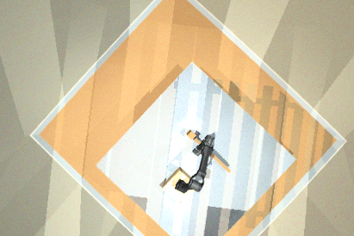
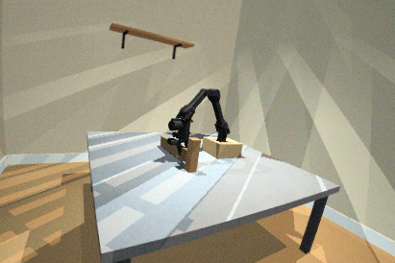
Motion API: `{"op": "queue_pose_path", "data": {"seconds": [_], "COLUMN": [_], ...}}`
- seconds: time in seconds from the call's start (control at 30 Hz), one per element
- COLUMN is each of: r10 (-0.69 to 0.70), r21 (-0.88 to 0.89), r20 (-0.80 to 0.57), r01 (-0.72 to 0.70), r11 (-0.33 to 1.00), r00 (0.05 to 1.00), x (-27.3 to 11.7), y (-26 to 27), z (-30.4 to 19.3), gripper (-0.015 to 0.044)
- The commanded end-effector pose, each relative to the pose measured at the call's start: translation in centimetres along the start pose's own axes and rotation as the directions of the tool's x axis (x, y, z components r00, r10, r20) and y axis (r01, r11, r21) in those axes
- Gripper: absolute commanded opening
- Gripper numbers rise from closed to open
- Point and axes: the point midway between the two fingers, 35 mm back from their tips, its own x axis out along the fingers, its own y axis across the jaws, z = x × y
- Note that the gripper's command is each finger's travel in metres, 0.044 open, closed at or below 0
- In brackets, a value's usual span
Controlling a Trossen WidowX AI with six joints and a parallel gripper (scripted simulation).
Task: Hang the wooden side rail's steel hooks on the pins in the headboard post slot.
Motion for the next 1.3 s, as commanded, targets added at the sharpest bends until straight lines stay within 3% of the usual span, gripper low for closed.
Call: {"op": "queue_pose_path", "data": {"seconds": [0.0, 1.27], "r10": [0.022, 0.023], "r21": [0.003, 0.003], "r20": [-0.006, -0.006], "r01": [-0.022, -0.023], "r11": [1.0, 1.0], "r00": [1.0, 1.0], "x": [-0.89, -0.68], "y": [0.43, 0.78], "z": [-0.1, -0.45], "gripper": [0.0, 0.0]}}
